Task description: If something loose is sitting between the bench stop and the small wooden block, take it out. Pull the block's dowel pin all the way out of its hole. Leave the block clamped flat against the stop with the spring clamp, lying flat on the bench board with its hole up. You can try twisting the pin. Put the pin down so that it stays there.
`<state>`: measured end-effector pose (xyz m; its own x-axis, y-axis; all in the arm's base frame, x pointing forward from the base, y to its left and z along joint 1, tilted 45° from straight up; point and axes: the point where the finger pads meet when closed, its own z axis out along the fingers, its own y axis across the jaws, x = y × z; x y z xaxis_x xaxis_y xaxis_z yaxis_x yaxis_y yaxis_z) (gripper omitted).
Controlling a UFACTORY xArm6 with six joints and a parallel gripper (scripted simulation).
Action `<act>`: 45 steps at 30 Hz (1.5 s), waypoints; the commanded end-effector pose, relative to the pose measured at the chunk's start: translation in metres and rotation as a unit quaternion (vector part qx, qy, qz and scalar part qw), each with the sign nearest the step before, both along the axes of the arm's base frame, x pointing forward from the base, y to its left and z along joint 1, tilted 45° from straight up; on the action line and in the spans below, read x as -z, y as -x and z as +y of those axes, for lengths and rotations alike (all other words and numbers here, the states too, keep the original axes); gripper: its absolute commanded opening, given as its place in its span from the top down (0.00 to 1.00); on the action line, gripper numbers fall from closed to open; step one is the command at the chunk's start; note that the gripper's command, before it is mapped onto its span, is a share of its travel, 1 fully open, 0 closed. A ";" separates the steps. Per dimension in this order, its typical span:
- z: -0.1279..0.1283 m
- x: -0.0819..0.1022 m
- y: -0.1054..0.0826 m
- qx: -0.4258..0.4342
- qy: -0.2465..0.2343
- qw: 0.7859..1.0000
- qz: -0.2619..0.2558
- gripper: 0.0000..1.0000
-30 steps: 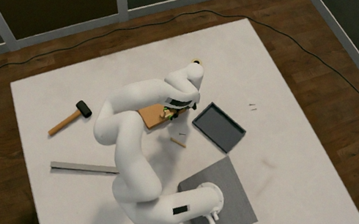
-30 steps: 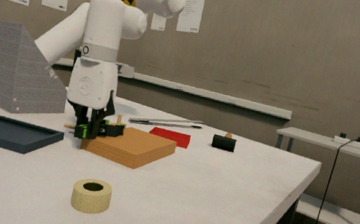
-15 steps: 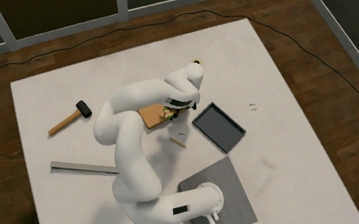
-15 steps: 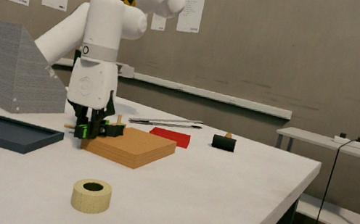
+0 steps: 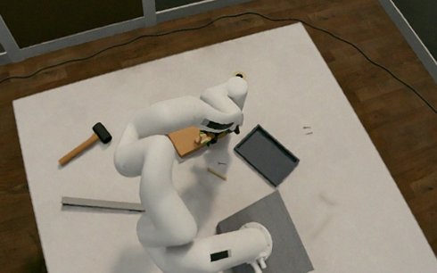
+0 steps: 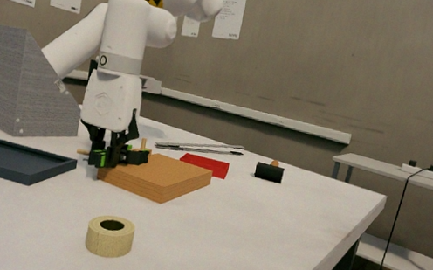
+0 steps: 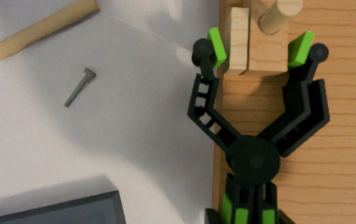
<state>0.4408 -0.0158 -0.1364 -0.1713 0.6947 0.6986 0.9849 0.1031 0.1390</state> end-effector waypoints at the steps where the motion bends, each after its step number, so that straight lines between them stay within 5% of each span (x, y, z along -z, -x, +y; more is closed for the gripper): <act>1: -0.001 -0.001 -0.001 0.001 0.001 1.000 -0.001 0.69; 45: -0.001 -0.001 -0.001 0.001 0.001 1.000 -0.001 0.57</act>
